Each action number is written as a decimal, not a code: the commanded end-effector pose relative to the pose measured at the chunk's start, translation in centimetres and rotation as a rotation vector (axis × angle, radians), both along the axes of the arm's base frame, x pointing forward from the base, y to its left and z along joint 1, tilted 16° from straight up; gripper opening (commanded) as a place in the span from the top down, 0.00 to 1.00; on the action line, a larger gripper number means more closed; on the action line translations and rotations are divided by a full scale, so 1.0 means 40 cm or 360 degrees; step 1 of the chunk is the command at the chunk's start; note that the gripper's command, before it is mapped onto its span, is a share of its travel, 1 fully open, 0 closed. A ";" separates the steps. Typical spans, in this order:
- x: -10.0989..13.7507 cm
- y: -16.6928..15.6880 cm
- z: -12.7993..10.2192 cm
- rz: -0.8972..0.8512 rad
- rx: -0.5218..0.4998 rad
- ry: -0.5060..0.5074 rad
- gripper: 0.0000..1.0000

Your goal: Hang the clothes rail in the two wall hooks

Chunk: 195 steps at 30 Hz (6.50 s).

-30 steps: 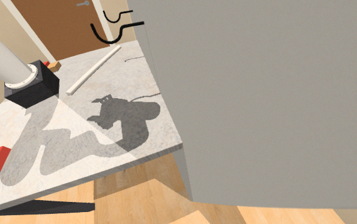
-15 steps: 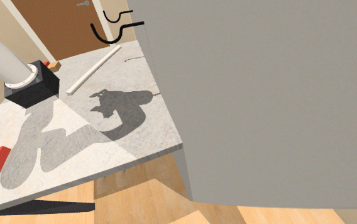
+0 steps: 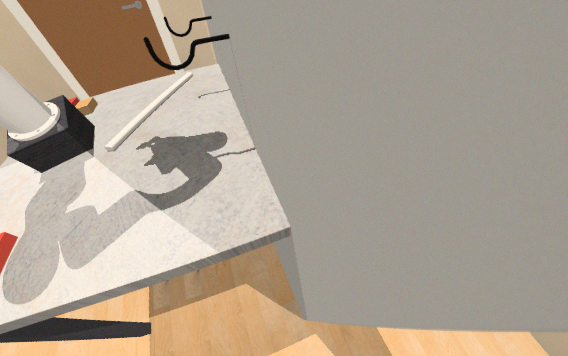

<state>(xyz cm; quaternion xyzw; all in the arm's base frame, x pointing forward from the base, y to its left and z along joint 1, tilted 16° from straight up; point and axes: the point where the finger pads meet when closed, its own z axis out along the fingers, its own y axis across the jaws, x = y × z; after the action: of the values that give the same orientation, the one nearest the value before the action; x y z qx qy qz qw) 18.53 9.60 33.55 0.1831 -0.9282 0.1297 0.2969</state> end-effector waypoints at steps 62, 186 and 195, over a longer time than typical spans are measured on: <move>0.163 0.134 -0.373 -0.1354 -0.0666 -0.1188 0.00; 0.199 0.156 -0.873 -0.3608 -0.0787 -0.1683 0.00; 0.202 0.147 -0.905 -0.3608 -0.0787 -0.1683 0.00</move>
<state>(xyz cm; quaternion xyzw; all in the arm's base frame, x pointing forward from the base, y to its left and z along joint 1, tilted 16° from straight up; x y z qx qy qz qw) 26.44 15.51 -2.21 -0.8424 -0.5201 0.0325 -0.1371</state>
